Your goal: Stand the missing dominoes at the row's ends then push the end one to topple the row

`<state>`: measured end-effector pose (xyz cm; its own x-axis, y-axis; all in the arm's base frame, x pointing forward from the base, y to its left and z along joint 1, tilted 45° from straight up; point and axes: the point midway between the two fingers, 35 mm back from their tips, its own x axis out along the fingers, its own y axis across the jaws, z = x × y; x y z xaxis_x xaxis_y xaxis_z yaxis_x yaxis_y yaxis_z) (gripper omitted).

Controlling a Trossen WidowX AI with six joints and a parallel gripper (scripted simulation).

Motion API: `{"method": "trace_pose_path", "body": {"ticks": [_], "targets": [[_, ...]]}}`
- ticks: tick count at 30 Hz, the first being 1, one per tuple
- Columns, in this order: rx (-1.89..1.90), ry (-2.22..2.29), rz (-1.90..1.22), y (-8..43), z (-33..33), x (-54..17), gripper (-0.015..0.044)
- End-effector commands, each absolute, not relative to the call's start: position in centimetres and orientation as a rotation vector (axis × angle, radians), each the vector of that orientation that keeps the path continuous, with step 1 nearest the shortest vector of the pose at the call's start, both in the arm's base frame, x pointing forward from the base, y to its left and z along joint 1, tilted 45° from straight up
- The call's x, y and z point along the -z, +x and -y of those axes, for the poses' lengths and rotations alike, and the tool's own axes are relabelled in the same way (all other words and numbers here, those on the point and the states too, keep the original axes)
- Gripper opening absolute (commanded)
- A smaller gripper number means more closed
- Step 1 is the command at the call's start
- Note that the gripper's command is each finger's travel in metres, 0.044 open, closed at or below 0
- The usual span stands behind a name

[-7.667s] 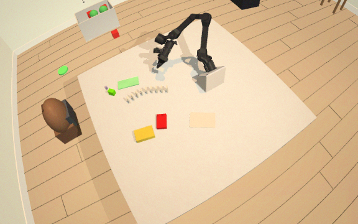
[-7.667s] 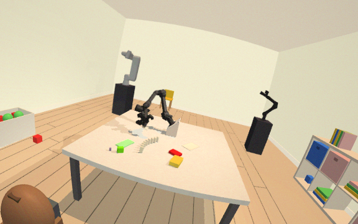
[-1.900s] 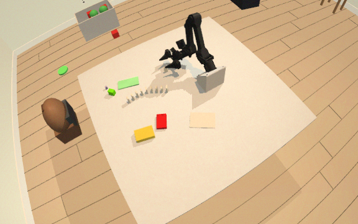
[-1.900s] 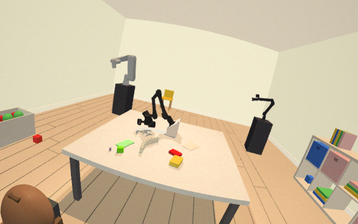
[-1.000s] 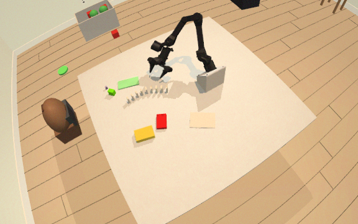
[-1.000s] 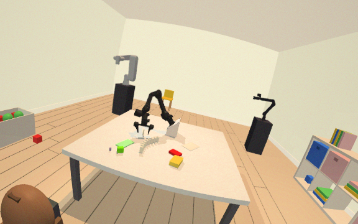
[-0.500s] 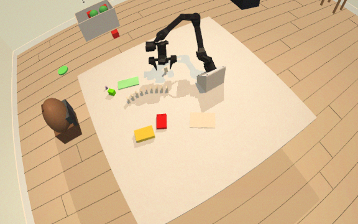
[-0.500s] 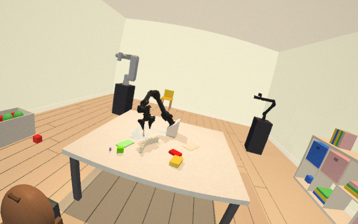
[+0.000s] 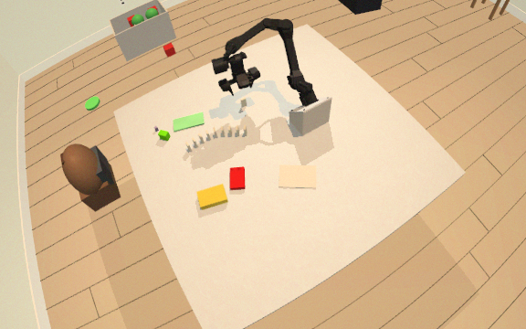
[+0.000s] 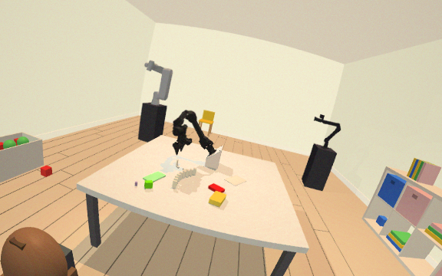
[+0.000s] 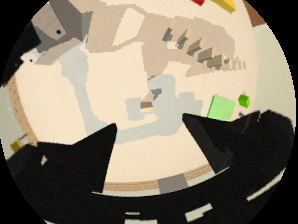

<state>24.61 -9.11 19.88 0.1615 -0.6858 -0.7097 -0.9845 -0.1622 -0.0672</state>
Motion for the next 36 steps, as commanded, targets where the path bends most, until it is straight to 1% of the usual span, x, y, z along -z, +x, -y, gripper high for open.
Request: {"method": "trace_pose_path", "body": {"ticks": [1,8,25,36], "targets": [[-0.741,-1.926,-1.585,24.9,9.9,-19.3,0.044],[-0.736,-1.93,-1.586,25.6,13.5,-15.8,0.044],[-0.735,-1.931,-1.587,25.9,14.7,-14.6,0.044],[-0.735,-1.931,-1.587,25.9,14.7,-14.6,0.0151]]}}
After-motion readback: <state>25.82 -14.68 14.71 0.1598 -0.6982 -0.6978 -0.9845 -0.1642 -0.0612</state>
